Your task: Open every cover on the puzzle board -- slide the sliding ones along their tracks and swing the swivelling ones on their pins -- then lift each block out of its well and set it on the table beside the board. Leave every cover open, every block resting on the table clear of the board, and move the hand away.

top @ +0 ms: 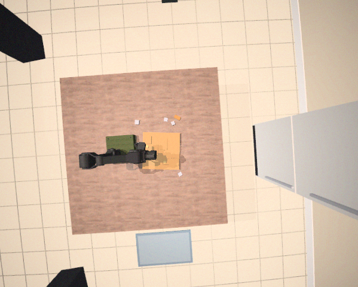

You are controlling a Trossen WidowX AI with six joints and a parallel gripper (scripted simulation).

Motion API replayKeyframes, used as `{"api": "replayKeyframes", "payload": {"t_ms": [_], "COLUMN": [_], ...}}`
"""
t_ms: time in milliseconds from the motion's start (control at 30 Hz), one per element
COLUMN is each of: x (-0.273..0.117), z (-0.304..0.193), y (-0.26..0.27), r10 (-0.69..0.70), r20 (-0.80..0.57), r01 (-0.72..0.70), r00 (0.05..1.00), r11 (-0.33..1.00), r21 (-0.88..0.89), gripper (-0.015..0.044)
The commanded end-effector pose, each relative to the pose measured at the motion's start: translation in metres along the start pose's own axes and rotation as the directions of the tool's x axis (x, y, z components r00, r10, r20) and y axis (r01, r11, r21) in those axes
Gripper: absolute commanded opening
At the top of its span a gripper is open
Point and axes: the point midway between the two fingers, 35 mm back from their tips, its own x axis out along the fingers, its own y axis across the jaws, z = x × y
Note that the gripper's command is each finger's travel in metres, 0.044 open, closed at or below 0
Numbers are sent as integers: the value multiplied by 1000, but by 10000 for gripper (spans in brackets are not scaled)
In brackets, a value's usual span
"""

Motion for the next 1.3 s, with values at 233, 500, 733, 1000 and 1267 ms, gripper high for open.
{"api": "replayKeyframes", "payload": {"t_ms": [233, 500, 733, 1000, 1267], "x": [0, 1, 7, 15, 23], "z": [1, 1, 1, 1, 1], "y": [0, 0, 0, -1, -1], "r10": [-4, -4, -4, -4, -4], "r20": [5, 5, 5, 5, 5], "r01": [4, 4, 4, 4, 4], "r00": [1000, 1000, 1000, 1000, 1000], "r11": [1000, 1000, 1000, 1000, 1000], "r21": [-7, -7, -7, -7, -7], "gripper": [0, 0, 0, 0, 0]}}
